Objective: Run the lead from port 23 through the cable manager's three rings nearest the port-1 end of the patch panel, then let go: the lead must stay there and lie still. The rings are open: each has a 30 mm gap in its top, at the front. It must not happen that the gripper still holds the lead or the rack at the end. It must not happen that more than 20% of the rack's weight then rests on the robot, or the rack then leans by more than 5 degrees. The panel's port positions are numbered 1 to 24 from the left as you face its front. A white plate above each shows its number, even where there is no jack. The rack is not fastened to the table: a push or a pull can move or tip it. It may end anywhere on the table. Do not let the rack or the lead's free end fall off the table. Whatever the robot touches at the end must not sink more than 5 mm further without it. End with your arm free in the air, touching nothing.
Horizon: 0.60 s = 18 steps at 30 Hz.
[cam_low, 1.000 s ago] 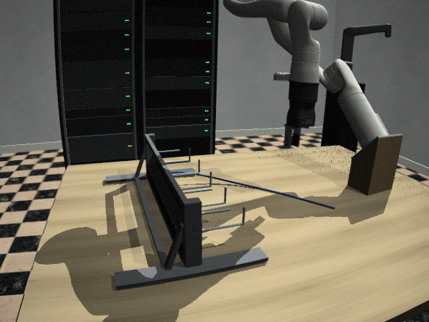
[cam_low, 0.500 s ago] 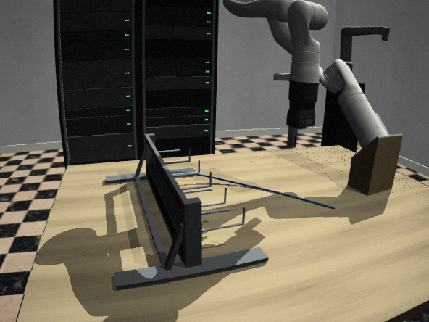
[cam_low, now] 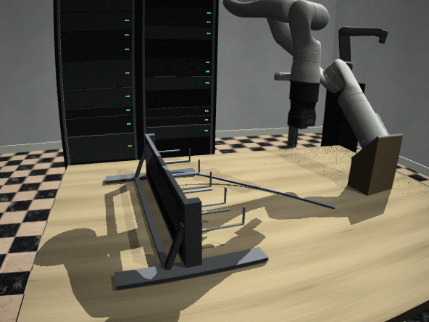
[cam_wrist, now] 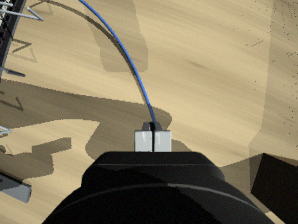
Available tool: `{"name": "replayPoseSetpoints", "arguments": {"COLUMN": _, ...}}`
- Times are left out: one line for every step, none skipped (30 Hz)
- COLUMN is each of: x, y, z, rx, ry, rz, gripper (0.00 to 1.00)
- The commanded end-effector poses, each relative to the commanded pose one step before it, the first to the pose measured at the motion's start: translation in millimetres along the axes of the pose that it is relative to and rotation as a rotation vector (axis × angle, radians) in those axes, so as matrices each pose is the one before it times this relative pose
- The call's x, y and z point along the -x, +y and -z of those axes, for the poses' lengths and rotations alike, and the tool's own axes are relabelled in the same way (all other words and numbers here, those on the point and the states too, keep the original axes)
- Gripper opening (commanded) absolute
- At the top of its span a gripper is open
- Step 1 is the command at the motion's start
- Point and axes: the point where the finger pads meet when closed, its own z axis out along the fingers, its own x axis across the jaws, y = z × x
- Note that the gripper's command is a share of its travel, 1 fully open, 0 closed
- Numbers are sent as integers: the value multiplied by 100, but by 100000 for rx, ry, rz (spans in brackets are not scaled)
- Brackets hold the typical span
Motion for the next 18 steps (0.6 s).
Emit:
{"name": "replayPoseSetpoints", "arguments": {"x": -333, "y": 364, "z": -5, "rx": 46, "ry": 37, "rz": 7914, "gripper": 0}}
{"name": "replayPoseSetpoints", "arguments": {"x": -137, "y": 177, "z": -3, "rx": -2, "ry": 2, "rz": 4757, "gripper": 0}}
{"name": "replayPoseSetpoints", "arguments": {"x": -127, "y": 185, "z": -2, "rx": -1, "ry": -7, "rz": 4756, "gripper": 0}}
{"name": "replayPoseSetpoints", "arguments": {"x": -107, "y": 176, "z": -1, "rx": 0, "ry": -15, "rz": 4373, "gripper": 0}}
{"name": "replayPoseSetpoints", "arguments": {"x": -82, "y": 152, "z": 0, "rx": 0, "ry": -19, "rz": 3658, "gripper": 0}}
{"name": "replayPoseSetpoints", "arguments": {"x": -56, "y": 115, "z": 0, "rx": 0, "ry": -18, "rz": 2706, "gripper": 0}}
{"name": "replayPoseSetpoints", "arguments": {"x": -32, "y": 72, "z": 0, "rx": 0, "ry": -13, "rz": 1662, "gripper": 0}}
{"name": "replayPoseSetpoints", "arguments": {"x": -13, "y": 31, "z": 0, "rx": 0, "ry": -6, "rz": 719, "gripper": 0}}
{"name": "replayPoseSetpoints", "arguments": {"x": -2, "y": 5, "z": 0, "rx": 0, "ry": -1, "rz": 117, "gripper": 0}}
{"name": "replayPoseSetpoints", "arguments": {"x": 0, "y": 0, "z": 0, "rx": 0, "ry": 0, "rz": 0, "gripper": 67}}
{"name": "replayPoseSetpoints", "arguments": {"x": 0, "y": 0, "z": 0, "rx": 0, "ry": 0, "rz": 0, "gripper": 67}}
{"name": "replayPoseSetpoints", "arguments": {"x": 0, "y": 0, "z": 0, "rx": 0, "ry": 0, "rz": 0, "gripper": 67}}
{"name": "replayPoseSetpoints", "arguments": {"x": 0, "y": 0, "z": 0, "rx": 0, "ry": 0, "rz": 0, "gripper": 67}}
{"name": "replayPoseSetpoints", "arguments": {"x": 0, "y": 0, "z": 0, "rx": 0, "ry": 0, "rz": 0, "gripper": 67}}
{"name": "replayPoseSetpoints", "arguments": {"x": 0, "y": 0, "z": 0, "rx": 0, "ry": 0, "rz": 0, "gripper": 67}}
{"name": "replayPoseSetpoints", "arguments": {"x": 0, "y": 0, "z": 0, "rx": 0, "ry": 0, "rz": 0, "gripper": 67}}
{"name": "replayPoseSetpoints", "arguments": {"x": 0, "y": 0, "z": 0, "rx": 0, "ry": 0, "rz": 0, "gripper": 67}}
{"name": "replayPoseSetpoints", "arguments": {"x": 0, "y": 0, "z": 0, "rx": 0, "ry": 0, "rz": 0, "gripper": 67}}
